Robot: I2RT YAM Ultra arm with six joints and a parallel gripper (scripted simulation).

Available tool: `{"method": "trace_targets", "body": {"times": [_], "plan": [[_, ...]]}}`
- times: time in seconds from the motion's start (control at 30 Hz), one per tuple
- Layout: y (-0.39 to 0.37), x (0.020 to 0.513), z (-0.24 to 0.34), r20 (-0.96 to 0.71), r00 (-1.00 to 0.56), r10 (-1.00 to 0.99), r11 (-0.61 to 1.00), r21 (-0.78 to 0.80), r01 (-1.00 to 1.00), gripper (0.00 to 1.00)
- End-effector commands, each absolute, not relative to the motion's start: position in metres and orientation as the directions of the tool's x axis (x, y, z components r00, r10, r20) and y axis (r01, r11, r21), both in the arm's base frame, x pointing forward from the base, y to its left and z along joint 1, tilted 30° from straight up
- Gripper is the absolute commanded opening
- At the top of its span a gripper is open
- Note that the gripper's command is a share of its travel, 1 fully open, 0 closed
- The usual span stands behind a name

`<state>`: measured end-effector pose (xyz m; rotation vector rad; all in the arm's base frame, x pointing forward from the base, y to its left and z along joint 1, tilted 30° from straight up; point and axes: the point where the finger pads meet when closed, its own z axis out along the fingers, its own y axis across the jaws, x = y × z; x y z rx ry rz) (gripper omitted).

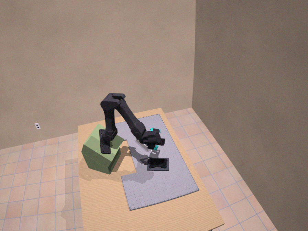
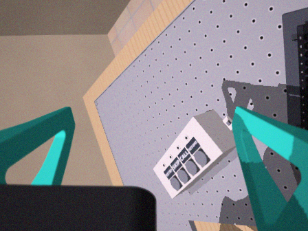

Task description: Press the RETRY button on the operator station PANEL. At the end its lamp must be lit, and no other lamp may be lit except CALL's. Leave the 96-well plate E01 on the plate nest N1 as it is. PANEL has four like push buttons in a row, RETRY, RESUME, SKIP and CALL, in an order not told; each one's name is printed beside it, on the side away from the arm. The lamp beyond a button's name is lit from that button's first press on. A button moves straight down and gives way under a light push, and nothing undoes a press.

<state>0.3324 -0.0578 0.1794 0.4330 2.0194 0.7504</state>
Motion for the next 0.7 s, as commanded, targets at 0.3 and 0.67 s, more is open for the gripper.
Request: {"method": "trace_targets", "body": {"times": [0.3,0.67], "plan": [[-0.058,0.333,0.183,-0.646,-0.519,0.56,0.757,0.653,0.003,1.0],[-0.045,0.344,0.169,-0.626,-0.607,0.49,0.807,0.589,0.044,0.0]]}}
